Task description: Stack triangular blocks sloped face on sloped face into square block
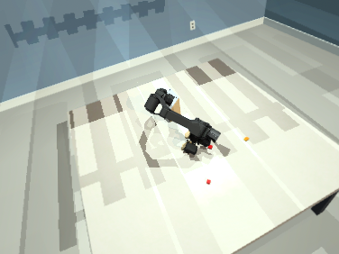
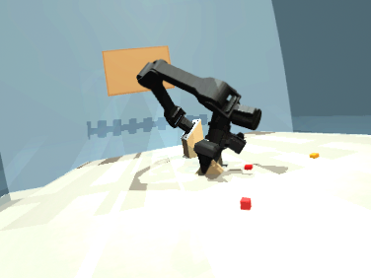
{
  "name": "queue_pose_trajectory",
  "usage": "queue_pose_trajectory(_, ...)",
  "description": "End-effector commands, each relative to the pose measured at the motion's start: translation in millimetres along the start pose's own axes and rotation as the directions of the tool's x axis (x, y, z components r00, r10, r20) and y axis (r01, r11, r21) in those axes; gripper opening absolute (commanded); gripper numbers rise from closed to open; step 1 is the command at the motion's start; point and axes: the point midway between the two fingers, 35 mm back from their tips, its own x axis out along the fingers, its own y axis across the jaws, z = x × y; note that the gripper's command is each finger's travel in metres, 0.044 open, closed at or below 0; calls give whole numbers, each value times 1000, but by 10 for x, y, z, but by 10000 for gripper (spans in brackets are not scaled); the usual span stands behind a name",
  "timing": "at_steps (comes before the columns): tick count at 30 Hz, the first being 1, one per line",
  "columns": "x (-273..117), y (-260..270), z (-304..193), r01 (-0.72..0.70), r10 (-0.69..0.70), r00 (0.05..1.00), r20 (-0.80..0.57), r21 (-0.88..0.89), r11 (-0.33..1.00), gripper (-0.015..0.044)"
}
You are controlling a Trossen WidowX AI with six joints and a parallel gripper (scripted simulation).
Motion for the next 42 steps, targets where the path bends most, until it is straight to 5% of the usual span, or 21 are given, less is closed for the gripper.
queue_pose_trajectory(1,14,-6,-4,0,0,1000,-2,-1,1000,440)
queue_pose_trajectory(5,14,-6,-4,0,0,1000,-2,-1,1000,440)
queue_pose_trajectory(15,1,0,0,0,0,1000,0,0,1000,177)
queue_pose_trajectory(21,1,0,0,0,0,1000,0,0,1000,137)
queue_pose_trajectory(26,-29,-2,-8,0,0,1000,1,0,1000,6)
queue_pose_trajectory(42,-699,-9,-253,-4,4,1000,8,-2,1000,0)
